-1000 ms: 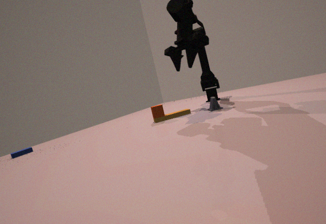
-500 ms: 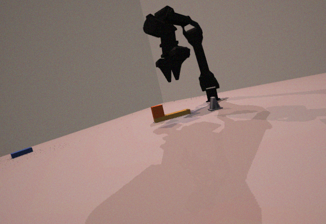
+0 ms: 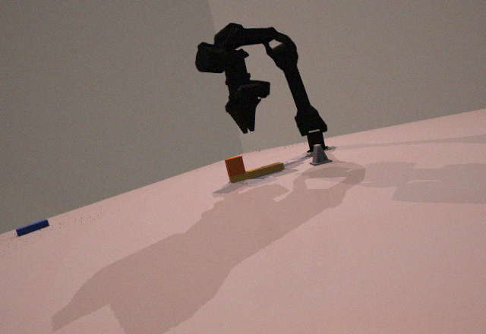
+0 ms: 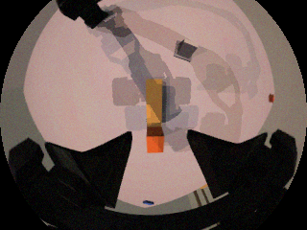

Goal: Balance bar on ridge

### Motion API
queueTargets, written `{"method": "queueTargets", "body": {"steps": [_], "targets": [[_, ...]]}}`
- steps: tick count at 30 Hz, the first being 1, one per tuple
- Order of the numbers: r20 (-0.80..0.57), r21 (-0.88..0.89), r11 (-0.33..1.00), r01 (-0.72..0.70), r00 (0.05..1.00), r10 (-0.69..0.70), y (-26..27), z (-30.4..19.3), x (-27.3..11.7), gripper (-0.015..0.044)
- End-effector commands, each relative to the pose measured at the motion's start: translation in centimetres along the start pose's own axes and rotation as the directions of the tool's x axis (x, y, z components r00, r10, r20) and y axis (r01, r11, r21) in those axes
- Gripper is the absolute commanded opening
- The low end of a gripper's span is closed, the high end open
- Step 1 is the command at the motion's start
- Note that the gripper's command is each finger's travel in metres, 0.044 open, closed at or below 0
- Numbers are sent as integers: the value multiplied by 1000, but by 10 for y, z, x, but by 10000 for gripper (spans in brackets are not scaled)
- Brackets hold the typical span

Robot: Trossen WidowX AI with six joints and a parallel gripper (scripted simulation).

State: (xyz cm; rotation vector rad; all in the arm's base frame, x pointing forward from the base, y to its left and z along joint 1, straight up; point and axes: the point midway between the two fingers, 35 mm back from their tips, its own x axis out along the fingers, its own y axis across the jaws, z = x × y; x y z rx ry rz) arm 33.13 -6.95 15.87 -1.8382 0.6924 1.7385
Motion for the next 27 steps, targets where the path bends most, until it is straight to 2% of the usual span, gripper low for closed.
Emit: {"method": "queueTargets", "body": {"steps": [1, 10, 27], "targets": [[17, 0, 1000, -2, 1000, 2, 1, 0, 22, 315], [17, 0, 1000, -2, 1000, 2, 3, 4, 81, 315], [17, 0, 1000, -2, 1000, 2, 3, 4, 95, 315]]}}
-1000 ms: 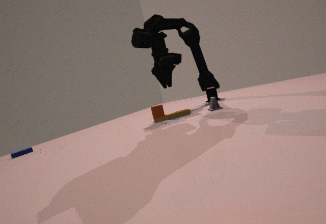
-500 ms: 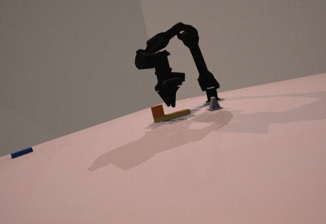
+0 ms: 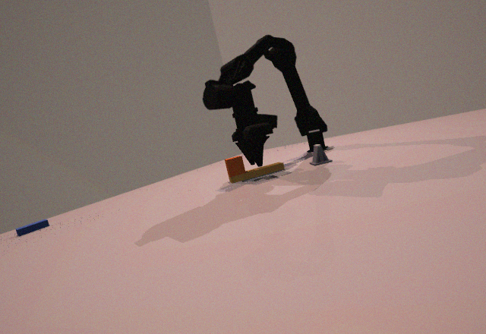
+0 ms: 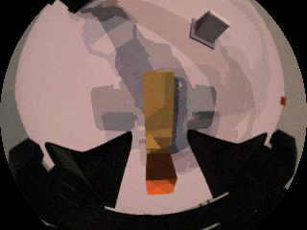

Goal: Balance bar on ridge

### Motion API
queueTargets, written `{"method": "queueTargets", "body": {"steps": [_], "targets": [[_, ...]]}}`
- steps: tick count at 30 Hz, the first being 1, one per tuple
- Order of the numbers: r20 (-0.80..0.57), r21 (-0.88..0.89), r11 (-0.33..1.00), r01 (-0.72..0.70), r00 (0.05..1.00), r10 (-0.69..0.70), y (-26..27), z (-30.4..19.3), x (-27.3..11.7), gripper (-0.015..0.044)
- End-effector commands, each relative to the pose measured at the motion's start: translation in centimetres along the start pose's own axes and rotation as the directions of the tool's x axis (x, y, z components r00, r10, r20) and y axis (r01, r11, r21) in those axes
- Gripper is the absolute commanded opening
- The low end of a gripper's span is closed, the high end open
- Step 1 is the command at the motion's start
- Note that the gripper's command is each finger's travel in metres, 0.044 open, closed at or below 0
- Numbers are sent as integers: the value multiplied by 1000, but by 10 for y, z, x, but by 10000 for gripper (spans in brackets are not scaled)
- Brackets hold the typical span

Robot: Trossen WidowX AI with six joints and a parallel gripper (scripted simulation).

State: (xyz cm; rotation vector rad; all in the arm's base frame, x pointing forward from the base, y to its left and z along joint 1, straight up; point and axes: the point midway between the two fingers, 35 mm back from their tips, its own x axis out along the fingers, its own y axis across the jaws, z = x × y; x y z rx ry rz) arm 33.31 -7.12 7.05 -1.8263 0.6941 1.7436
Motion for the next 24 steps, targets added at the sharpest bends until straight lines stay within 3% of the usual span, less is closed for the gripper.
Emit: {"method": "queueTargets", "body": {"steps": [1, 24], "targets": [[8, -4, 1000, -1, 1000, 1, 1, 2, 9, 315], [8, -4, 1000, -1, 1000, 1, 1, 3, 19, 315]]}}
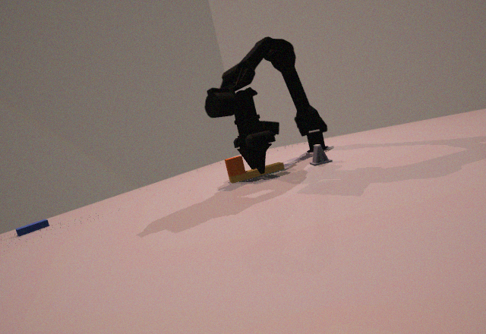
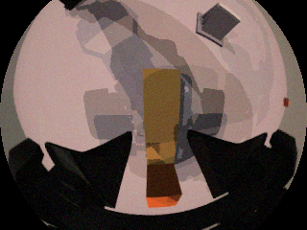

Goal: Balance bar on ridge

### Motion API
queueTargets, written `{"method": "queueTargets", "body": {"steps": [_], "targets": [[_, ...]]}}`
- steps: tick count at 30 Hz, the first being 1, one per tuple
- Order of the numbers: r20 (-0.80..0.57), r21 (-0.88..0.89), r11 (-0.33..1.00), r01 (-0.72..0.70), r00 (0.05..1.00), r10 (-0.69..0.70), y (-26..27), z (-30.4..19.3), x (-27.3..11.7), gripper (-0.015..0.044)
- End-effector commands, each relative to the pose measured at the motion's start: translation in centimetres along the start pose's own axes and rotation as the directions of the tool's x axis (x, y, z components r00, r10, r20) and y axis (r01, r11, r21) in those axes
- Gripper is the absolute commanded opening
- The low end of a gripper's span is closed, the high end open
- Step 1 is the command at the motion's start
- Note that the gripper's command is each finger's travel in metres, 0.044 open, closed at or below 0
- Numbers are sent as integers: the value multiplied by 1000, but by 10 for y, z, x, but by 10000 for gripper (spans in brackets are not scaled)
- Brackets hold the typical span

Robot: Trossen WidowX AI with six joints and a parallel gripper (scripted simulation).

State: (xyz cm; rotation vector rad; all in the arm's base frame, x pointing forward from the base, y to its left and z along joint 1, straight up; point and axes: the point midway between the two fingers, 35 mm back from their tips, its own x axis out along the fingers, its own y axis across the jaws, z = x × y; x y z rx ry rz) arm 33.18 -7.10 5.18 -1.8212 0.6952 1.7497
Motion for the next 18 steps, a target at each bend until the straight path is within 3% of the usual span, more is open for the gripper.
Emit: {"method": "queueTargets", "body": {"steps": [1, 8, 15, 18], "targets": [[3, -4, 1000, 2, 1000, -2, 0, 1, 1, 315], [0, 0, 1000, 0, 1000, 0, 0, 0, 0, 131], [0, 0, 1000, 0, 1000, 0, 0, 0, 0, 85], [0, 0, 1000, 0, 1000, 0, 0, 0, -4, 6]]}}
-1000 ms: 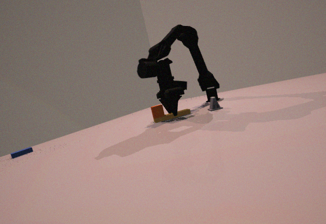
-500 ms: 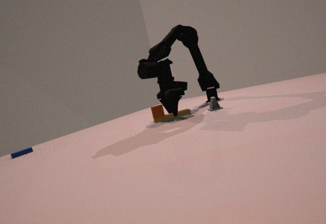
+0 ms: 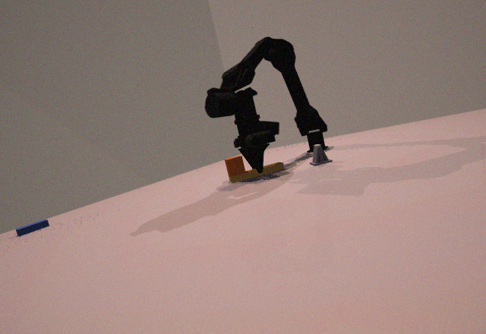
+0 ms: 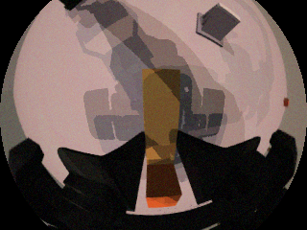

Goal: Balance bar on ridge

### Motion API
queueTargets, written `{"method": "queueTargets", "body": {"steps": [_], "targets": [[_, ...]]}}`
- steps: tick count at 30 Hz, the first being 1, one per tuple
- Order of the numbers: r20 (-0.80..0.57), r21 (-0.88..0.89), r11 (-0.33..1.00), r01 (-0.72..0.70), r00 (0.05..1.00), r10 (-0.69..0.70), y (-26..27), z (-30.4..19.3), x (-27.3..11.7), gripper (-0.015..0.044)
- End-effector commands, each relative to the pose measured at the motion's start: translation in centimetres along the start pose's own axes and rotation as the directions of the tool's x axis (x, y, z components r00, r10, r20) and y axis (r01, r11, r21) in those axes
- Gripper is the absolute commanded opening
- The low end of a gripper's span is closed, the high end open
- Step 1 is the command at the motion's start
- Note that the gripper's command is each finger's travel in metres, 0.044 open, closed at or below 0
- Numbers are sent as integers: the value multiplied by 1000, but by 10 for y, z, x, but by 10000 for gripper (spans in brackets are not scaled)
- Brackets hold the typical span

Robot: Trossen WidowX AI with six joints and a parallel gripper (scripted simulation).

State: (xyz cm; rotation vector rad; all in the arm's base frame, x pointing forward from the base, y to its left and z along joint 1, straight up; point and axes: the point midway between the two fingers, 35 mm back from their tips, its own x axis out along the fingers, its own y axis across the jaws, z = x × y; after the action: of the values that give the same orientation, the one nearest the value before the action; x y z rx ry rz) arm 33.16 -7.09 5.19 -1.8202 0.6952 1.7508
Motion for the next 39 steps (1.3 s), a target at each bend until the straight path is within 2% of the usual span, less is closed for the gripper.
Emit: {"method": "queueTargets", "body": {"steps": [1, 39], "targets": [[-1, 0, 1000, 1, 1000, -1, -1, -1, -6, 0], [2, -4, 1000, 3, 1000, -3, 0, 1, -95, 0]]}}
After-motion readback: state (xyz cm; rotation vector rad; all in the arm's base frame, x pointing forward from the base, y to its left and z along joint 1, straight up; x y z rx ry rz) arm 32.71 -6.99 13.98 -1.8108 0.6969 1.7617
